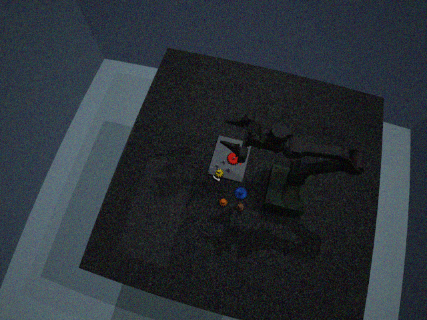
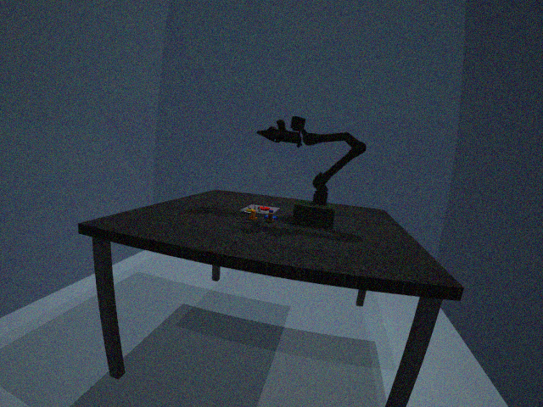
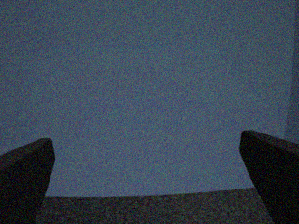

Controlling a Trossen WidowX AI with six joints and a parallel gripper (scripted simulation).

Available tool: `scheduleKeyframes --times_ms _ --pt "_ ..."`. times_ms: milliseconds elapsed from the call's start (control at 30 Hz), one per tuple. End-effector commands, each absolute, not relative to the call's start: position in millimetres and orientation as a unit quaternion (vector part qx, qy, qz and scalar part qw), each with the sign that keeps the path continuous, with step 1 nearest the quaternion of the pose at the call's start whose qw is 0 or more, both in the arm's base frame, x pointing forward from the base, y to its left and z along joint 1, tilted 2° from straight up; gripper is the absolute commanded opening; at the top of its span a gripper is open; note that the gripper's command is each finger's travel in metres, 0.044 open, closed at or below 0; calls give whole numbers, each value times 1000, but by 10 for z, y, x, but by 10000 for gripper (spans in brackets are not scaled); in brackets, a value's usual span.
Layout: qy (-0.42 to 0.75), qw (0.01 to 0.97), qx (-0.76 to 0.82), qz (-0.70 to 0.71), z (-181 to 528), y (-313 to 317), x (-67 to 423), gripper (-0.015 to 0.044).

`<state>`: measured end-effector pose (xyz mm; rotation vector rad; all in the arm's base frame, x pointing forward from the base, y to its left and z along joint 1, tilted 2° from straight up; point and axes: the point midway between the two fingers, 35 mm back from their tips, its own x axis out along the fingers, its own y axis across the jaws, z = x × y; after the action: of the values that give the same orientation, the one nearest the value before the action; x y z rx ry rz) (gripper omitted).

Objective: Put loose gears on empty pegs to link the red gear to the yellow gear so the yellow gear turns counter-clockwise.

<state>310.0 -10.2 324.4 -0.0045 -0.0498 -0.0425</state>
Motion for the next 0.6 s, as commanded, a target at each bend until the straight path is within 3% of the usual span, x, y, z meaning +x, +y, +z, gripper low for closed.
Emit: scheduleKeyframes --times_ms 0,267,567 --pt "-19 1000 3 -20 3219 -94 3113 426" --pt "229 945 232 -19 2090 307 3395 440" --pt "449 792 385 -150 1021 679 3133 440"
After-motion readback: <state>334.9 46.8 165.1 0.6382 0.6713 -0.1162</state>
